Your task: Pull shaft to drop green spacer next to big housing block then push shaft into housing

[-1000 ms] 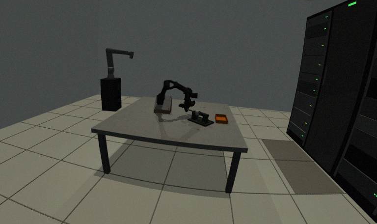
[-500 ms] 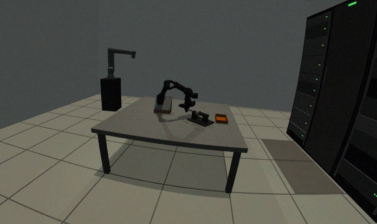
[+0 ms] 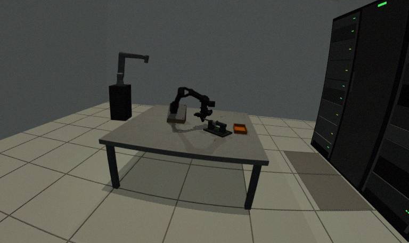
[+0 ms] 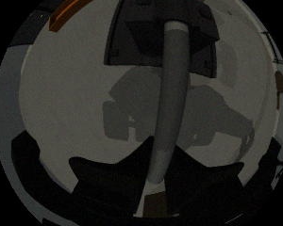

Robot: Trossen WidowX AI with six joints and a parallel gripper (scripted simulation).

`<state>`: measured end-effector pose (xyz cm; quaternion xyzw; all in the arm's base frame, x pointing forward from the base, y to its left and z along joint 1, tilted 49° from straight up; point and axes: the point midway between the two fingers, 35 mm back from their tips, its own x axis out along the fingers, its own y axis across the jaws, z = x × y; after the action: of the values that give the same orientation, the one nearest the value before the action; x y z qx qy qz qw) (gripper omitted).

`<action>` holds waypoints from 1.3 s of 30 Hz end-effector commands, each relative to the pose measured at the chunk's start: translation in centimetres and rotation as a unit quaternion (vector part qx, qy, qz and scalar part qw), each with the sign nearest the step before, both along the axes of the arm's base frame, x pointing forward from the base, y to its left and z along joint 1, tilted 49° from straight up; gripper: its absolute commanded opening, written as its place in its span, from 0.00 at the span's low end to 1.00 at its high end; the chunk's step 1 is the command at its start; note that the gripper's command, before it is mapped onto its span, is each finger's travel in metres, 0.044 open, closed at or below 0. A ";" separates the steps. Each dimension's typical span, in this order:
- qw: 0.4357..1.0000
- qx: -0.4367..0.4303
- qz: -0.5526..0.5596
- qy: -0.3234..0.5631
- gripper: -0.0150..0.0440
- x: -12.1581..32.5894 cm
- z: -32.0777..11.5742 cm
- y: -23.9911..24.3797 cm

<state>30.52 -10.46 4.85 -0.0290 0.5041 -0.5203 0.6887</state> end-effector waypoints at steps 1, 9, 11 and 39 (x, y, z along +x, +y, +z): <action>1.000 -0.002 0.001 0.000 0.25 0.2 0.2 -0.1; 1.000 -0.002 0.001 0.000 0.25 0.4 0.3 -0.2; 1.000 -0.002 0.001 0.000 0.25 0.4 0.3 -0.2; 1.000 -0.002 0.001 0.000 0.25 1.0 0.7 -0.7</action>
<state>31.20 -10.92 5.34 -0.0295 0.5059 -0.5201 0.6875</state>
